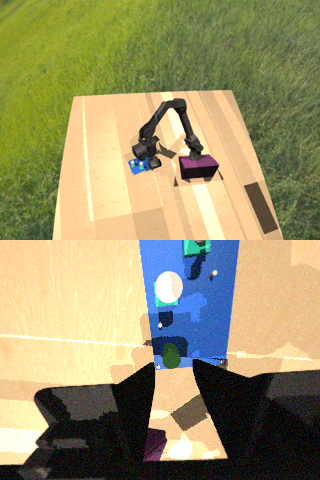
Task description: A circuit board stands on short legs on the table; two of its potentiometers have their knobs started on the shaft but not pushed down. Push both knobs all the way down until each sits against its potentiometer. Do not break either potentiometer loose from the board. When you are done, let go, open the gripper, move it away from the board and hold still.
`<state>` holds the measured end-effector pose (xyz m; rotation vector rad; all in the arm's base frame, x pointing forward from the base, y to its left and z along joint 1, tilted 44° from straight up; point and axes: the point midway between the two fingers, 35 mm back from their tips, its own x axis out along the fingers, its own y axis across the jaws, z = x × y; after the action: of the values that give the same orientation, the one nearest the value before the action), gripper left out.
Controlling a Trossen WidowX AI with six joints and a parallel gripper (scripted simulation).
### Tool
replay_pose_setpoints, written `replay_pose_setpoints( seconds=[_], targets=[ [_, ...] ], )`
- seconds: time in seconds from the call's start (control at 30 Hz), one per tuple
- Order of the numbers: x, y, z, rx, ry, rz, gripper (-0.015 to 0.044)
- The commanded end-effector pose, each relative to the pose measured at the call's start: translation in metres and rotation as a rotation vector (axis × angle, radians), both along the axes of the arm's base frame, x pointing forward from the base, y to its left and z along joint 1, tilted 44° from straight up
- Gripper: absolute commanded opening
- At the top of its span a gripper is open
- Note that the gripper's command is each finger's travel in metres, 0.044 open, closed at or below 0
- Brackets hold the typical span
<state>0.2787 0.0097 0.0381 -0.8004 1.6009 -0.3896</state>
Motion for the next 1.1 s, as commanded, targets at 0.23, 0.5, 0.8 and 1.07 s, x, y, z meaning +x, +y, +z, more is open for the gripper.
replay_pose_setpoints(
  seconds=[0.23, 0.5, 0.8, 1.07],
  targets=[
    [0.013, 0.023, -0.001, 0.077, 0.081, 0.161, 0.0],
    [0.026, 0.024, 0.004, 0.067, 0.269, 0.365, 0.0],
    [0.04, 0.026, 0.009, 0.057, 0.482, 0.592, 0.0],
    [0.052, 0.027, 0.013, 0.049, 0.673, 0.792, 0.0]
  ],
)
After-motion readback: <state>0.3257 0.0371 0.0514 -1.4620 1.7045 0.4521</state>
